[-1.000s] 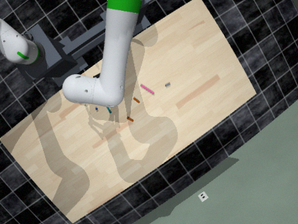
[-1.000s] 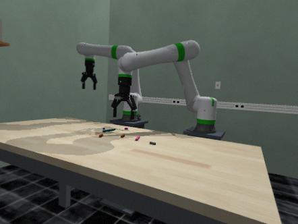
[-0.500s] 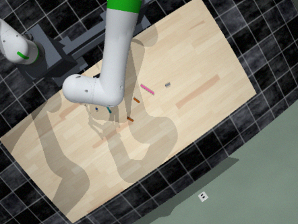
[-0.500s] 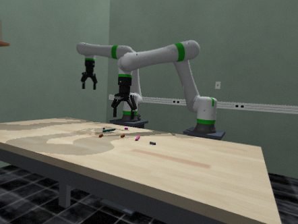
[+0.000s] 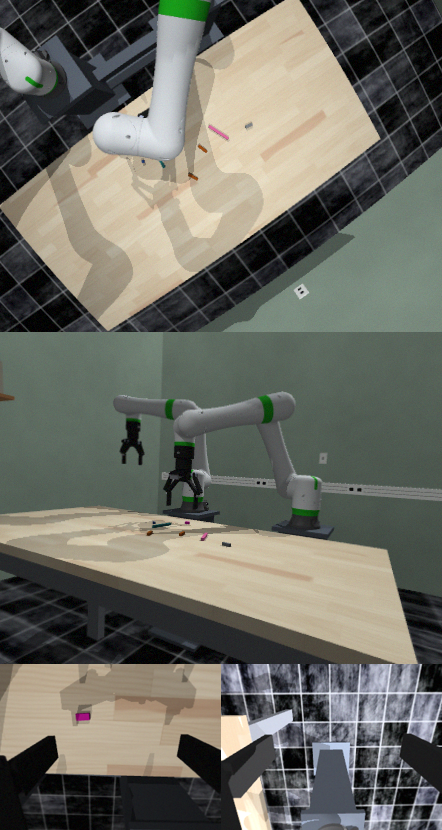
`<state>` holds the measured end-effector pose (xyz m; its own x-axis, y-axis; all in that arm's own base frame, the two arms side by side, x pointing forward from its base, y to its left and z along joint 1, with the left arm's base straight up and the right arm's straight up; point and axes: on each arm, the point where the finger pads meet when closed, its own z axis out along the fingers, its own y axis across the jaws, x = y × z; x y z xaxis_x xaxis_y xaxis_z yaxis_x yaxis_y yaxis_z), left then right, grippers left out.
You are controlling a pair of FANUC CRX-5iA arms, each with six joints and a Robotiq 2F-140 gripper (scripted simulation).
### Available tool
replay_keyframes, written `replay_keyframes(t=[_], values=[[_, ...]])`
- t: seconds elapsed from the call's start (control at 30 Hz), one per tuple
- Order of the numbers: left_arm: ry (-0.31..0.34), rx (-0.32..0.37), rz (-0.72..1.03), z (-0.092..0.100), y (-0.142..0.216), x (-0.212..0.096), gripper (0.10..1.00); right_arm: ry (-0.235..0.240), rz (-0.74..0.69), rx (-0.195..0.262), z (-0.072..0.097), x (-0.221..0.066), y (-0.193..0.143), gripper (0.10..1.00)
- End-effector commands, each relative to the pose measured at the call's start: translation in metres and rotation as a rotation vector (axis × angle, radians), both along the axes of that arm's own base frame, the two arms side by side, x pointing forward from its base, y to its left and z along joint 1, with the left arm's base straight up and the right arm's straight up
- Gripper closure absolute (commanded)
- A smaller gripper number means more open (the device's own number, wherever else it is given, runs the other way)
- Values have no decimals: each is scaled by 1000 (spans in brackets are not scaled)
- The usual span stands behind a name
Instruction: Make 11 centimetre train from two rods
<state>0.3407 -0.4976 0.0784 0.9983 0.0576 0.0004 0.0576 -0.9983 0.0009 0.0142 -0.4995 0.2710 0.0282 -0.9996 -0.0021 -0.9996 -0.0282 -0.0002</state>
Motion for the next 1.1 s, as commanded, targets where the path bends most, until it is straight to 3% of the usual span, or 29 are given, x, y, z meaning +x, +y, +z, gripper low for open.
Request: replay_keyframes(t=[0.0, 0.53, 1.07], values=[[0, -1, 144, 2, -8, 16, 98, 0, 0, -2, 1, 0, 0, 98], [1, -1, 722, 2, -36, 75, 98, 0, 0, -2, 1, 0, 0, 98], [1, -1, 739, 2, -36, 77, 98, 0, 0, -2, 1, 0, 0, 98]])
